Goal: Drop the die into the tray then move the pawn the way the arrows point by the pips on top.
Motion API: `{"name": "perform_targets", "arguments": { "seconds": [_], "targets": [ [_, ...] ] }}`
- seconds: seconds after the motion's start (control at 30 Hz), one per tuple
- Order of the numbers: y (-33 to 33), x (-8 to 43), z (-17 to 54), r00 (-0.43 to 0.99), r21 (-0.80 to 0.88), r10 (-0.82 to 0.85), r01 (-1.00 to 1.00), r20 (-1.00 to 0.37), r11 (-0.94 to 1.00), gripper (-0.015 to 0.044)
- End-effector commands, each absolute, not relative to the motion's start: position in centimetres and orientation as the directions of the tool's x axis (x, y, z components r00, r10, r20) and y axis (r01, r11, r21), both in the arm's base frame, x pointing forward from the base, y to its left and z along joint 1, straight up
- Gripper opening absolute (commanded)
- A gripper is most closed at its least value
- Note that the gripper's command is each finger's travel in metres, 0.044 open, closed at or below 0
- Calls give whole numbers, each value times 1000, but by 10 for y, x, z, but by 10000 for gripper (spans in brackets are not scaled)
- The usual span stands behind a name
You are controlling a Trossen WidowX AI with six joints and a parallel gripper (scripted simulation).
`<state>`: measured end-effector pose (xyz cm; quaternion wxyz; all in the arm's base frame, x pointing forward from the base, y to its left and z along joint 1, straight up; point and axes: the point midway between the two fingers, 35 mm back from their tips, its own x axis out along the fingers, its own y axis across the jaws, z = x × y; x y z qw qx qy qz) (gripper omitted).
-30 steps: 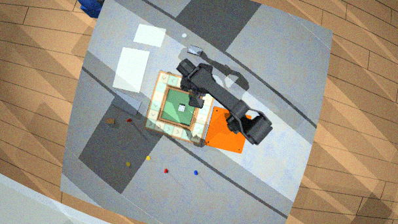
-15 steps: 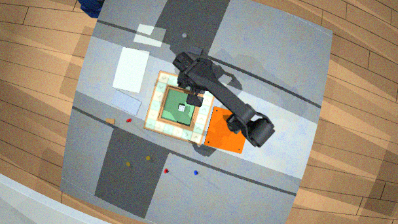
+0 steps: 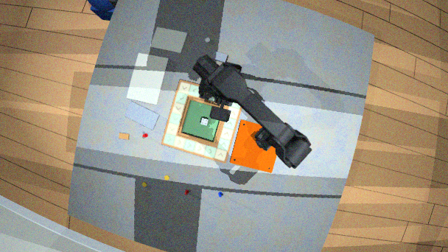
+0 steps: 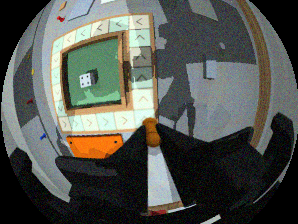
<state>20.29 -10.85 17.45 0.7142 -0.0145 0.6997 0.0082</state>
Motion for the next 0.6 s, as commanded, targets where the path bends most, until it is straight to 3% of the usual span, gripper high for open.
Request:
{"name": "perform_targets", "arguments": {
  "seconds": [0.0,0.57],
  "targets": [
    [-110,213,175,22,-9,-8,-32,-1000,999,0],
    [-119,296,155,29,-10,-9,-32,-1000,999,0]
  ]
}}
